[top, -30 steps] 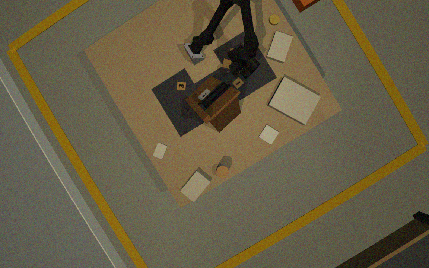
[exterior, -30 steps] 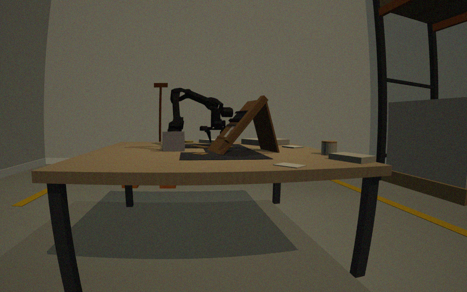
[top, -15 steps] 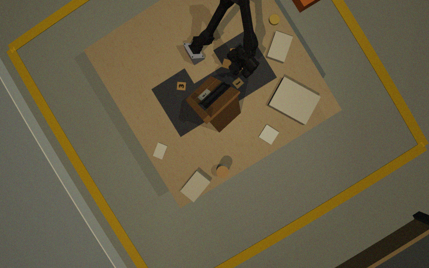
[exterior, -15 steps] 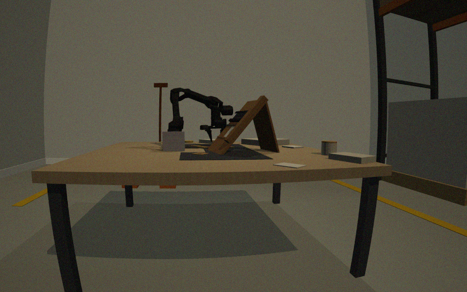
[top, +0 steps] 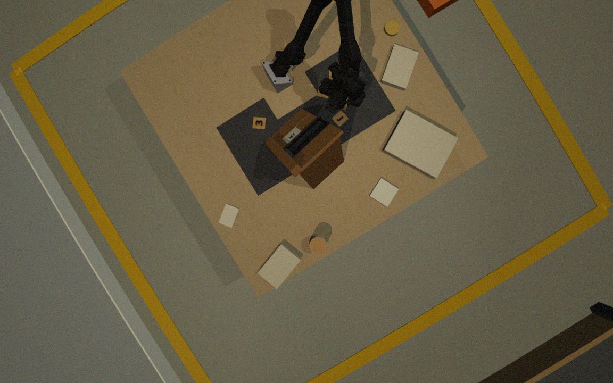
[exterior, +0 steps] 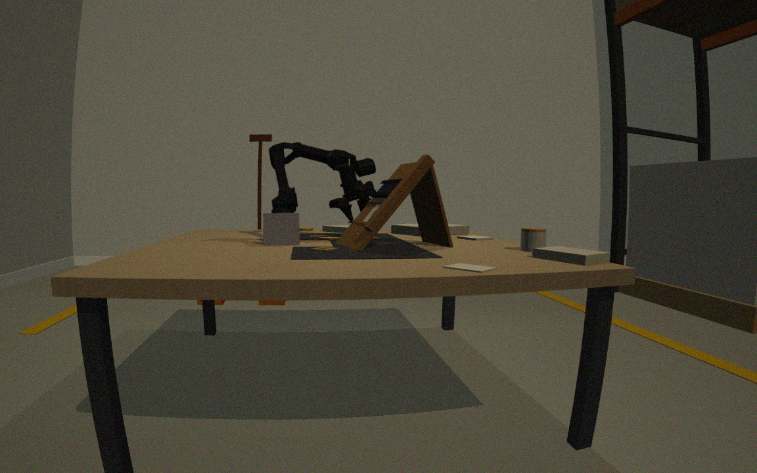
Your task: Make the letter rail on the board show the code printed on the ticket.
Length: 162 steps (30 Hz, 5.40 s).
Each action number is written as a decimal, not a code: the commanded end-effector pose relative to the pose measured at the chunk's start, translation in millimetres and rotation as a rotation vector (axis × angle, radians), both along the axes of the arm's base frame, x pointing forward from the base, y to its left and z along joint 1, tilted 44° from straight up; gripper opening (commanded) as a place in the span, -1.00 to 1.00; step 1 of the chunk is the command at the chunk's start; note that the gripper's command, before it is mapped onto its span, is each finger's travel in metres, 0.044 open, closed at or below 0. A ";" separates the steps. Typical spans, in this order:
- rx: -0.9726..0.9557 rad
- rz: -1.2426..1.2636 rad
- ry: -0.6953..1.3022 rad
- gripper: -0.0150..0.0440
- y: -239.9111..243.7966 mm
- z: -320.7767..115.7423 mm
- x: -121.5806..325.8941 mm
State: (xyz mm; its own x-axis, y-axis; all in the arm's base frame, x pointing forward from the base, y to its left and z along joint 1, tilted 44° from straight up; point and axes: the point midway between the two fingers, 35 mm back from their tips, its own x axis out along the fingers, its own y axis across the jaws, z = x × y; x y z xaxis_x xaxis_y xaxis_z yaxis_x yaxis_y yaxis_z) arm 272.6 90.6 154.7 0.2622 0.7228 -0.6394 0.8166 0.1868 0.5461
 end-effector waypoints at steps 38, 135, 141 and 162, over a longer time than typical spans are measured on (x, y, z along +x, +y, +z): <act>-0.552 0.286 -1.177 -0.49 -101.7 42.4 13.6; -0.569 0.293 -1.194 -0.49 -134.5 13.3 22.9; -0.569 0.293 -1.194 -0.49 -136.6 11.2 23.5; -0.570 0.293 -1.194 -0.49 -144.2 4.3 25.7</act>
State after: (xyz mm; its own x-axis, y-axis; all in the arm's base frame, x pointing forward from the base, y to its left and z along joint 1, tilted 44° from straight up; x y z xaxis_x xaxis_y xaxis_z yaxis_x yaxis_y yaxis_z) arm 297.6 -52.3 159.0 0.7457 0.5587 -0.3630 -0.1976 0.7058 0.6803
